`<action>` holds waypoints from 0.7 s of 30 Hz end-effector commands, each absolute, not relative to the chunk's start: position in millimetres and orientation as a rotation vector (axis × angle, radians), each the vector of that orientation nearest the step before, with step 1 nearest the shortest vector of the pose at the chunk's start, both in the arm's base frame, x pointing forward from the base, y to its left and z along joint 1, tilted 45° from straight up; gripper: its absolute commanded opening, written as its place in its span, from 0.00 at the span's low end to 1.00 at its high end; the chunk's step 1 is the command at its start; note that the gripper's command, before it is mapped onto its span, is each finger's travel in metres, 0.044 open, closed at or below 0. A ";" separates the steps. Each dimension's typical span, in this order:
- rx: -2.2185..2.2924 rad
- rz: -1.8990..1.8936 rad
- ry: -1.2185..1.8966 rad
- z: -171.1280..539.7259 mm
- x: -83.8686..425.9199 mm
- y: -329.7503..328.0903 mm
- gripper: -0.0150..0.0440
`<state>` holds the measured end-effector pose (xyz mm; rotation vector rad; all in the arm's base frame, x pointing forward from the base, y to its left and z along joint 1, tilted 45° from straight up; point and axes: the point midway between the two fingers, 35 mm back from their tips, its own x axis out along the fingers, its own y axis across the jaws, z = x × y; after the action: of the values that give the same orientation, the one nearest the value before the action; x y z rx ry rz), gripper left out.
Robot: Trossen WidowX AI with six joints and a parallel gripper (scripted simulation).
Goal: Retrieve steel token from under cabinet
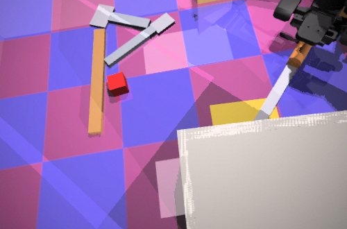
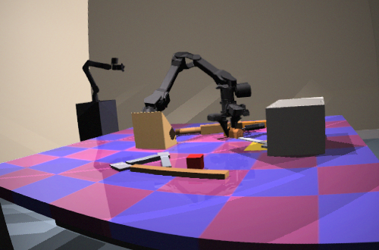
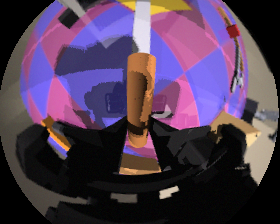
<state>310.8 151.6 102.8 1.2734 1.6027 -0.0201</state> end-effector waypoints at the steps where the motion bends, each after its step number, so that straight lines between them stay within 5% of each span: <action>1: 1.273 -0.021 1.604 106.6 306.2 154.7 0.25; 21: 1.273 -0.021 1.605 119.4 289.8 167.8 0.25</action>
<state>293.5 166.3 115.9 1.2687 1.6073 -0.0193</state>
